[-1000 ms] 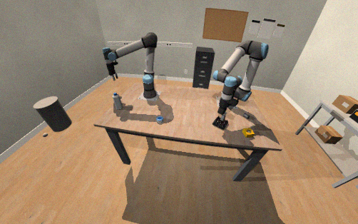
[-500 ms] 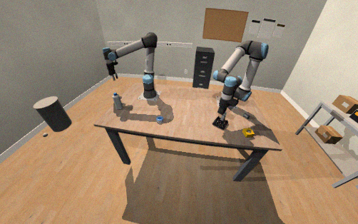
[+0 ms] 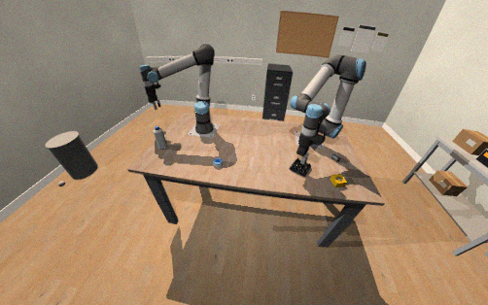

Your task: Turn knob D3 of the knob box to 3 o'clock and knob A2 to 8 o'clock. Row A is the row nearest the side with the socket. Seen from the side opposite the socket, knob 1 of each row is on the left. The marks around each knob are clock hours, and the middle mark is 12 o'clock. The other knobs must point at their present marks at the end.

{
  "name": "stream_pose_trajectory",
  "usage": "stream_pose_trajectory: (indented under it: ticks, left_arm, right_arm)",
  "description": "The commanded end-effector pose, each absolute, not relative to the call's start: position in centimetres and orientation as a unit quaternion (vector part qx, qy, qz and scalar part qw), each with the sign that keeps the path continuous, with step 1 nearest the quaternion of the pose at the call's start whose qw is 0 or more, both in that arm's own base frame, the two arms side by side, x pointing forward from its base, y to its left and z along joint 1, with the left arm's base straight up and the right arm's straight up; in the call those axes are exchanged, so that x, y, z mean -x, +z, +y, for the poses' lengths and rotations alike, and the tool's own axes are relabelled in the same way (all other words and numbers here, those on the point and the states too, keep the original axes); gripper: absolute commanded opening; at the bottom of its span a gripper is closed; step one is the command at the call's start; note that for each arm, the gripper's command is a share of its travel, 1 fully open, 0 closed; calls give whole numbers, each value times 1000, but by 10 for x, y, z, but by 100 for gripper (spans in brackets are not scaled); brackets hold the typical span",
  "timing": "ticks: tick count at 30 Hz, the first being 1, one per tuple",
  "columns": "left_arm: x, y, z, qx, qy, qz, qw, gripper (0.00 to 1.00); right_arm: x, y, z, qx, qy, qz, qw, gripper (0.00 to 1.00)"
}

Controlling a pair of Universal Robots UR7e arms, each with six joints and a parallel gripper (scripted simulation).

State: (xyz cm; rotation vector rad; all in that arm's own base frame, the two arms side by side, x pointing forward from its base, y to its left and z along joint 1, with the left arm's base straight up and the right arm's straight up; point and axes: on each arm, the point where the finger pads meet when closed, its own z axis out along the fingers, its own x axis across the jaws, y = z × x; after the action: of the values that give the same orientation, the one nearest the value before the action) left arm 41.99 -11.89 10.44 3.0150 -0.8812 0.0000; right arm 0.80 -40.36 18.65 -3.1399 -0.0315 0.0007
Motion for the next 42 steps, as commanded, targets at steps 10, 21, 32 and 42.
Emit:
stream_pose_trajectory:
  ticks: [10,21,32,42]
  left_arm:
    - [-420,102,-119,-962,1,-274,0,46]
    - [-421,93,-120,-963,1,-270,0,46]
    - [-421,77,-120,-963,1,-270,0,46]
    - [-422,68,-120,-963,1,-270,0,46]
  right_arm:
    - [-8,187,-404,1000,0,-10,0,100]
    - [-8,187,-404,1000,0,-10,0,100]
    - [-8,187,-404,1000,0,-10,0,100]
    - [-8,187,-404,1000,0,-10,0,100]
